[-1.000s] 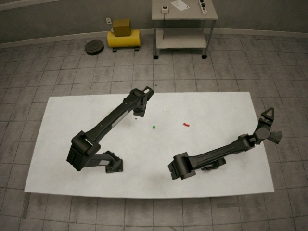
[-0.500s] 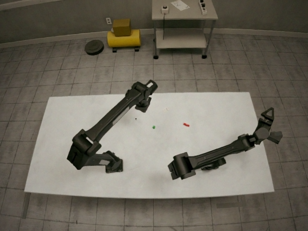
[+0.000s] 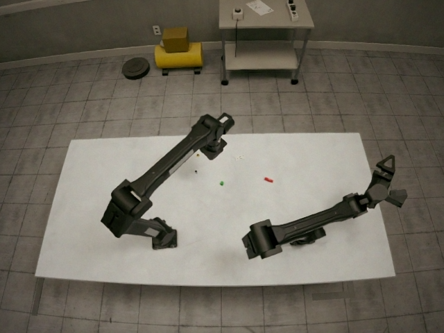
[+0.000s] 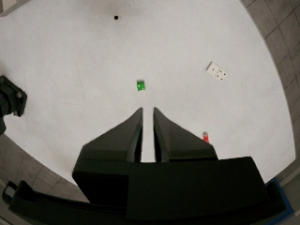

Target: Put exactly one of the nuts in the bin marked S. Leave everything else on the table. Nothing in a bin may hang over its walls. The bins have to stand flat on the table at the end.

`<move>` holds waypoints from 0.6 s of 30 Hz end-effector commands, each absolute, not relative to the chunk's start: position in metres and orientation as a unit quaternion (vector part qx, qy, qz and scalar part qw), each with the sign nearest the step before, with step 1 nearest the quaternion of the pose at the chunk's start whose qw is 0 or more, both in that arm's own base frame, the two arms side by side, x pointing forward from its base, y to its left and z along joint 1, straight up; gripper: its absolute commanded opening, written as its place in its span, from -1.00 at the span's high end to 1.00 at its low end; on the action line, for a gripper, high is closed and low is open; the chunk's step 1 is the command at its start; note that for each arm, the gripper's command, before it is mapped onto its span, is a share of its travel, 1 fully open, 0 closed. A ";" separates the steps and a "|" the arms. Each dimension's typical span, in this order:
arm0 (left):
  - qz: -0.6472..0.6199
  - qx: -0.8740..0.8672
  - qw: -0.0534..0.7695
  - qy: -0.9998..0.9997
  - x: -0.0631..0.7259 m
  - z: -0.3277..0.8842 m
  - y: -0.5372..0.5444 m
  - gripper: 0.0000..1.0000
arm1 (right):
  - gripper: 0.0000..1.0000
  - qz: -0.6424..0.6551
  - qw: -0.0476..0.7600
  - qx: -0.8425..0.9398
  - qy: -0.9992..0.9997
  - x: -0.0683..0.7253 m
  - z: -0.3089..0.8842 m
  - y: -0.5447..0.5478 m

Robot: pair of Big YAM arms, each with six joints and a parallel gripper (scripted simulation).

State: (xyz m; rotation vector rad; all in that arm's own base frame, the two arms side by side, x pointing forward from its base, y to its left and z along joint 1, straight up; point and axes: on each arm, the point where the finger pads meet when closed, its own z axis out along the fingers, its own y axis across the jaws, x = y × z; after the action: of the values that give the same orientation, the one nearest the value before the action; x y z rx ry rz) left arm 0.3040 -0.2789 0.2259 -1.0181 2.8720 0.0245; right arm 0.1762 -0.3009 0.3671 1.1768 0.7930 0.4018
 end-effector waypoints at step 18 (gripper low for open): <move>-0.007 -0.057 0.022 0.998 0.314 0.240 -0.339 0.83 | -1.00 0.177 0.744 0.536 0.358 0.172 0.371 -0.303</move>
State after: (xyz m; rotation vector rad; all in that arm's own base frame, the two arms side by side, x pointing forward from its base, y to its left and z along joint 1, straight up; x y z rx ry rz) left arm 0.3025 -0.3178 0.2227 -0.3807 3.0842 0.0225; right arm 0.1762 -0.3009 0.3671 1.1768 0.7930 0.4018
